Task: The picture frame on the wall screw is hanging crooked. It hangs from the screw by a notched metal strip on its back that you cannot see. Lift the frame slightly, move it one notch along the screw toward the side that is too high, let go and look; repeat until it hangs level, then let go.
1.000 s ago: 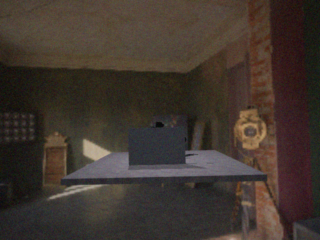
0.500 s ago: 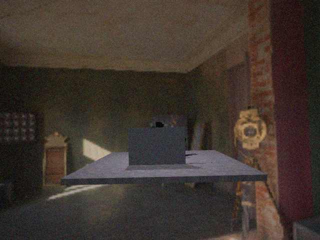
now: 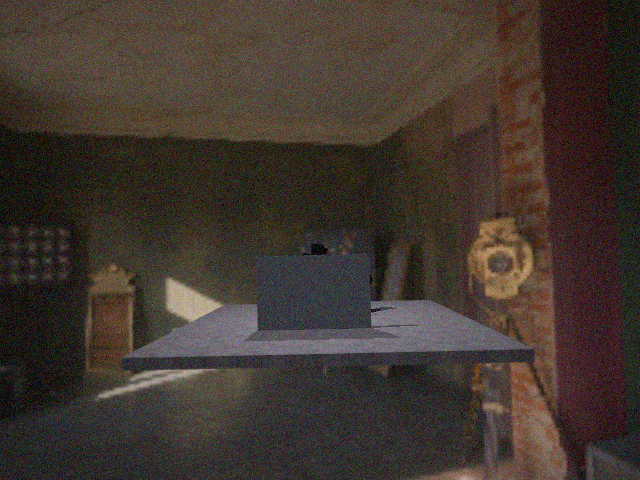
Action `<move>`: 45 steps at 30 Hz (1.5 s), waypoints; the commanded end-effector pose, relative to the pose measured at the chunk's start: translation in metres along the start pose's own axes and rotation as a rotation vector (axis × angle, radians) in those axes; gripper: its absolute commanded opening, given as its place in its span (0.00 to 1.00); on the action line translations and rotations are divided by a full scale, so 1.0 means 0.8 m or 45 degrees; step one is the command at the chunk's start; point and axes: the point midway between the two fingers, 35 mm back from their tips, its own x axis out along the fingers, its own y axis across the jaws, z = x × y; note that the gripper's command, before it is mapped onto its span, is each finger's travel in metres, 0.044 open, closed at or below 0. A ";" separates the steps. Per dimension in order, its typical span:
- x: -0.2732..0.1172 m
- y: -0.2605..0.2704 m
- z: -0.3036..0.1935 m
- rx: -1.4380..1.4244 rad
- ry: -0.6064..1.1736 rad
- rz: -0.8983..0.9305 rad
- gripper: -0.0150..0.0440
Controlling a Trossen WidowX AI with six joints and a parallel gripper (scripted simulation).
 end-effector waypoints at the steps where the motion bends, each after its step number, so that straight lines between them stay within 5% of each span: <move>1: 0.000 0.000 -0.002 -0.007 0.006 0.003 0.69; 37: 0.000 0.000 -0.002 -0.007 0.006 0.003 0.69; 45: 0.038 -0.021 0.021 0.082 -0.026 0.002 0.69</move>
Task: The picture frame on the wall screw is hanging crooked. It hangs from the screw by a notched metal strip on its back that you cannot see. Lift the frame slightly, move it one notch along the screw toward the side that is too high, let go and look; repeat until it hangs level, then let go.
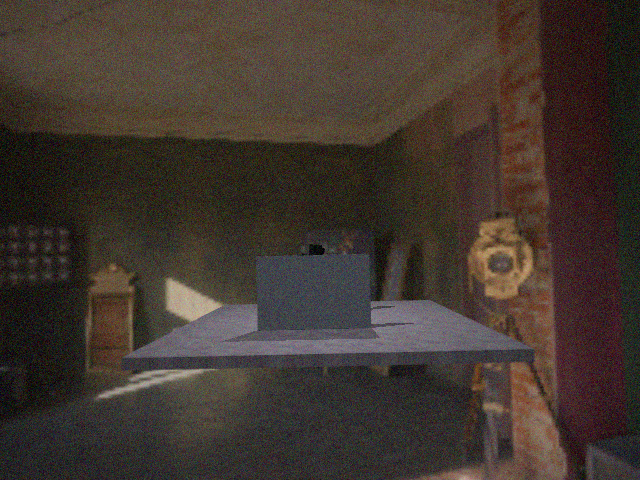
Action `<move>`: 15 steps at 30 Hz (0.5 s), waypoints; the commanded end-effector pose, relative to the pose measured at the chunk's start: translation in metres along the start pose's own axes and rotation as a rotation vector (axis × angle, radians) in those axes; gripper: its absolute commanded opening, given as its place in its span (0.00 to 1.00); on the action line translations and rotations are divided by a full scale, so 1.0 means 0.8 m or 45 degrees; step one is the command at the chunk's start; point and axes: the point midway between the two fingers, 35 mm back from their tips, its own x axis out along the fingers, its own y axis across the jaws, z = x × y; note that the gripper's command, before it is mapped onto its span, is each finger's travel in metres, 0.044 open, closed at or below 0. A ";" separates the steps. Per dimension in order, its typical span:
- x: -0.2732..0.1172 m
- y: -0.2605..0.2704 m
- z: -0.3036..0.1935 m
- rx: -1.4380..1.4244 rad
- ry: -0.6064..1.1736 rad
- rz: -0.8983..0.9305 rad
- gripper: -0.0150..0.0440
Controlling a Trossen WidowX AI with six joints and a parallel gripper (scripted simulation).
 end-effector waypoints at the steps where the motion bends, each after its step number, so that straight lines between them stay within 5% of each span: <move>1: 0.021 -0.020 0.005 0.075 -0.012 -0.017 0.69; 15: 0.057 -0.046 -0.006 0.161 -0.037 -0.019 0.69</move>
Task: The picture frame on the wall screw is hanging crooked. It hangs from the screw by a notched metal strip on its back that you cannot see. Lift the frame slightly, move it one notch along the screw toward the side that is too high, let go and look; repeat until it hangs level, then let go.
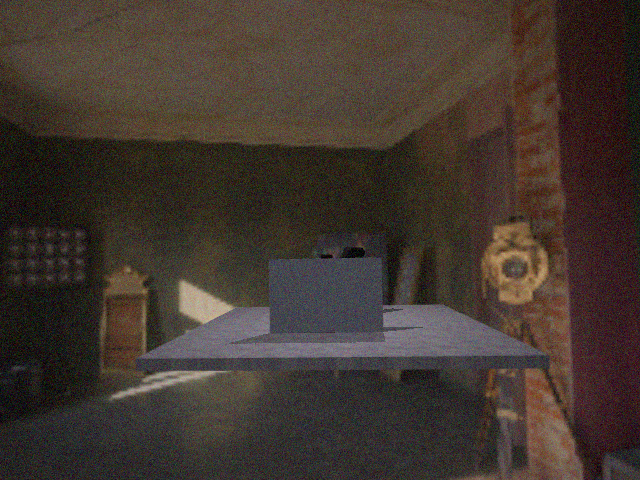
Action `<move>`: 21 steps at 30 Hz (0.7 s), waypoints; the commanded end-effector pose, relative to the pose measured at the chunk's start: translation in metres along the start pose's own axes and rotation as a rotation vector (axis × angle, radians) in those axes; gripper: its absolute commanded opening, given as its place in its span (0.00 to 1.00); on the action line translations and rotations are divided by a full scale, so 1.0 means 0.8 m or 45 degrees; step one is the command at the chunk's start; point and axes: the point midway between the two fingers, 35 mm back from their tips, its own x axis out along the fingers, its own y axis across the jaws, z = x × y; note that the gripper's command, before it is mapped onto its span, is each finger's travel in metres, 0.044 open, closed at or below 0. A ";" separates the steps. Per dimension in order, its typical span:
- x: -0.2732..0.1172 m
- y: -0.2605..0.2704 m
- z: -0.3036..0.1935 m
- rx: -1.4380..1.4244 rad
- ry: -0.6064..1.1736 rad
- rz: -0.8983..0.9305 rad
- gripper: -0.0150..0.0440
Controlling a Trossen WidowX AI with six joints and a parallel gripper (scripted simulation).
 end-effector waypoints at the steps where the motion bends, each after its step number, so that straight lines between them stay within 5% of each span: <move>1: 0.001 -0.003 -0.001 0.013 -0.005 -0.008 0.69; 11: 0.011 0.000 0.001 0.014 -0.007 -0.004 0.69; 21: 0.082 0.003 0.004 0.028 -0.021 0.026 0.69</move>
